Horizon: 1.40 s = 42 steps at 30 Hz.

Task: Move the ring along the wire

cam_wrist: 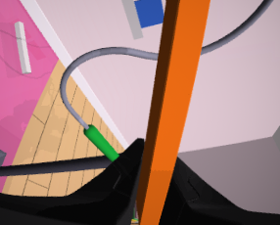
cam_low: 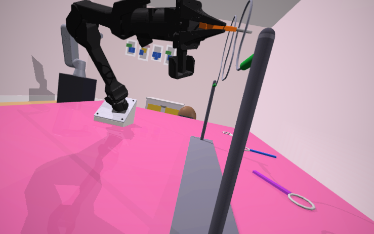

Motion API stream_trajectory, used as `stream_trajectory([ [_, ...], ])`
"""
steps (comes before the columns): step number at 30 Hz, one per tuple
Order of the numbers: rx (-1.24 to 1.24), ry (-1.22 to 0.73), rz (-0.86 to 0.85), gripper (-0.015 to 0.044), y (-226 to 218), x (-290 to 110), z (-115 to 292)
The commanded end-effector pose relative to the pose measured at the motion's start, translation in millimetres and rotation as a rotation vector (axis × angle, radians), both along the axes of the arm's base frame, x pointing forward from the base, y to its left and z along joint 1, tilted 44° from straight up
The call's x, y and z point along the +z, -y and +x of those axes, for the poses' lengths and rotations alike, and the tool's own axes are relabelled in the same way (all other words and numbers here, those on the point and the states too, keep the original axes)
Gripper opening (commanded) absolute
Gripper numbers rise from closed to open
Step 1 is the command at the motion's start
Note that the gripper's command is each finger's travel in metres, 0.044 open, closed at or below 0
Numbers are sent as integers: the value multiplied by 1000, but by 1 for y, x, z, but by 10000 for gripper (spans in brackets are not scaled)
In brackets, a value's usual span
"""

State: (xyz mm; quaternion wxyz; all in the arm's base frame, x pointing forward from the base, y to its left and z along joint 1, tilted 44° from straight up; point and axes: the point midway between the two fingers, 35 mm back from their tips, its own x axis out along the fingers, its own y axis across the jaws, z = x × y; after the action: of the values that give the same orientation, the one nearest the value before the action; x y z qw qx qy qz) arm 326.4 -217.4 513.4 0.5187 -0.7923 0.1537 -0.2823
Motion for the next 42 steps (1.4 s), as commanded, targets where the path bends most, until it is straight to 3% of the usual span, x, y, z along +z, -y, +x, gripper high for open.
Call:
stream_trajectory([
  [1,3,-7,-71,-150,-3,5,-1],
  [32,0,-97,-671,-150,-27,35,3],
  [42,-1,-110,-763,-150,-28,36,3],
])
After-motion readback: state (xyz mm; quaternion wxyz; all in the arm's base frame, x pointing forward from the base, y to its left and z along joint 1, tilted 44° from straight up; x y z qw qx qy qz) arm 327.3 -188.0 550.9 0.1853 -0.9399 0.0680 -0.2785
